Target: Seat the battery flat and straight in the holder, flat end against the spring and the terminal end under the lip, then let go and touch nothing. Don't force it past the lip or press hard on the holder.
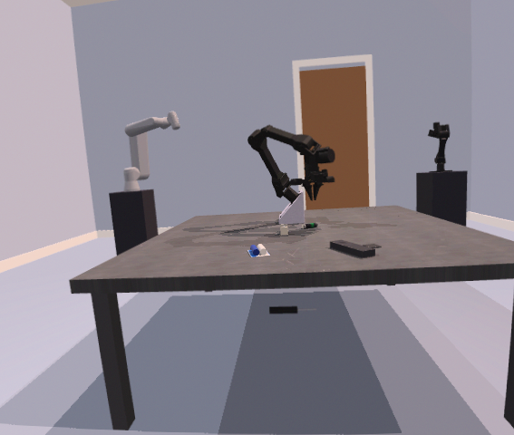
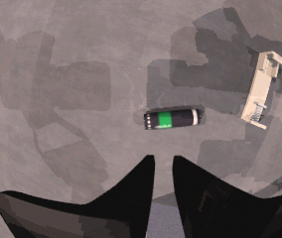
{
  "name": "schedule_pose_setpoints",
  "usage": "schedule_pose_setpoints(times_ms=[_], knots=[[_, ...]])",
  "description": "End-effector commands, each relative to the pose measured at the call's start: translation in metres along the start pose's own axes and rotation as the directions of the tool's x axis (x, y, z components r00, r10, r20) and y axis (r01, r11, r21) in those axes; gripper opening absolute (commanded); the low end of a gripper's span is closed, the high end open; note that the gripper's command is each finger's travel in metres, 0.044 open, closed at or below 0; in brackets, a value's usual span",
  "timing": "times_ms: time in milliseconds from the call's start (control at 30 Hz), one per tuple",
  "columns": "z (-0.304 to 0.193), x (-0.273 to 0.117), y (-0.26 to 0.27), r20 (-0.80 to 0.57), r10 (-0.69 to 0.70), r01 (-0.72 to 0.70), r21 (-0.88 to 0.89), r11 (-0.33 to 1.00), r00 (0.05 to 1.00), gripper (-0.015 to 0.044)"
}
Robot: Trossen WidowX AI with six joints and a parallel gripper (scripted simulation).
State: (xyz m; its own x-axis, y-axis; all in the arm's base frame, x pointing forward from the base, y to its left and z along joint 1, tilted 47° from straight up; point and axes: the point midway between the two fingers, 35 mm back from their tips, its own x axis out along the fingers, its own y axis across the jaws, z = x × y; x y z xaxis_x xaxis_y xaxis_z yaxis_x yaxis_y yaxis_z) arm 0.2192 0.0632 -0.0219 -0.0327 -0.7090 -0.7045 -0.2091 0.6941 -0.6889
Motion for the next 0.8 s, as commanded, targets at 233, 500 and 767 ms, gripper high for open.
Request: schedule_pose_setpoints(times_ms=[233,500,767], knots=[[0.001,0.051,-0.017,-0.015,-0.006,0.016,0.866,0.5,1.0,0.0222],[-0.002,0.068,-0.022,-0.019,-0.011,0.02,0.99,0.139,1.0,0.0222],[-0.002,0.069,-0.022,-0.019,-0.011,0.02,0.99,0.139,1.0,0.0222]])
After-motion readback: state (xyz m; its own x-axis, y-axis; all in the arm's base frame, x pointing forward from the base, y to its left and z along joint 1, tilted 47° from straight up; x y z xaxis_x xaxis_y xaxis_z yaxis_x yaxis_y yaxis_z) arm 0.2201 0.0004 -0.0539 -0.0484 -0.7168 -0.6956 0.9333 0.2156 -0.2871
